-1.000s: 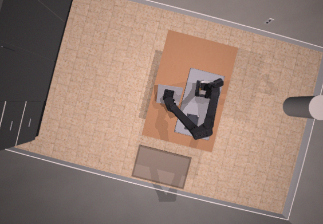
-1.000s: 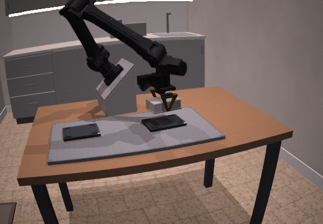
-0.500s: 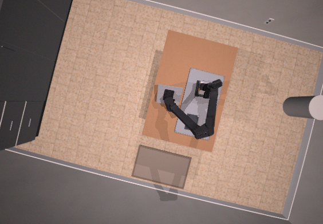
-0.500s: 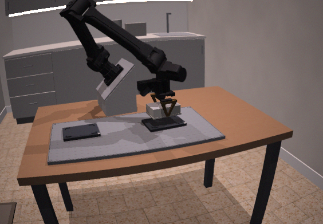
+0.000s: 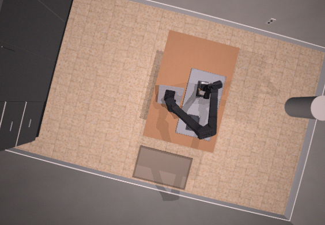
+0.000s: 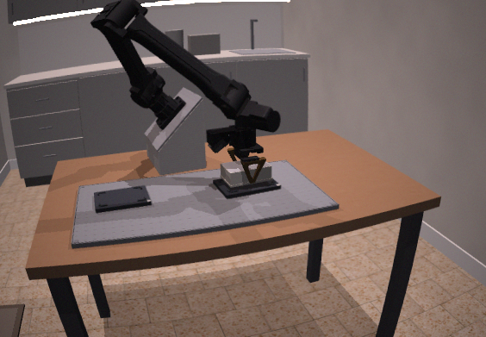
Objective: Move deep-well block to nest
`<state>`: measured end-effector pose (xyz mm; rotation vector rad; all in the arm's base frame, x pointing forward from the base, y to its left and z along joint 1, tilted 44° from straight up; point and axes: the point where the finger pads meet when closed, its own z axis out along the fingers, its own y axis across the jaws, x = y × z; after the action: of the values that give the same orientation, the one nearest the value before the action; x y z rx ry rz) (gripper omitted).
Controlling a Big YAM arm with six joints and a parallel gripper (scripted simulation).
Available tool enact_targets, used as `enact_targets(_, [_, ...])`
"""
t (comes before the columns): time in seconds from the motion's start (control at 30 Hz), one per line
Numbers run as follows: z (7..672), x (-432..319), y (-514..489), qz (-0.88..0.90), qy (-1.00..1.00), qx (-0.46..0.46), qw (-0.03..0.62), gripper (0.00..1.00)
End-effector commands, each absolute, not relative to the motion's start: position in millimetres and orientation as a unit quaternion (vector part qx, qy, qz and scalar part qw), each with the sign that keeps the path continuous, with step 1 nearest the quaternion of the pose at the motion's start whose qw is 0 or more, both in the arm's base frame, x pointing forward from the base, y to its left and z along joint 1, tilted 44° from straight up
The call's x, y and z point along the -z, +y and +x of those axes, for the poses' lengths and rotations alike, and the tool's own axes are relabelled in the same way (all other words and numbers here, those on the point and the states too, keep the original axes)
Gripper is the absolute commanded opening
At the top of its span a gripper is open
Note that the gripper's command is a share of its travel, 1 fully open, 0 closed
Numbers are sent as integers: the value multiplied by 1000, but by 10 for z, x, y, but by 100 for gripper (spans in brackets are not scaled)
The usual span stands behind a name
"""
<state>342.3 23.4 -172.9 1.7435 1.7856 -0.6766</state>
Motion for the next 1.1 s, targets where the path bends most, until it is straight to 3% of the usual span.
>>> enact_targets(0.0, [3477, 1756, 199, 647, 665, 251, 275, 0])
enact_targets(1.07, [3488, 1746, 179, 648, 665, 249, 275, 0])
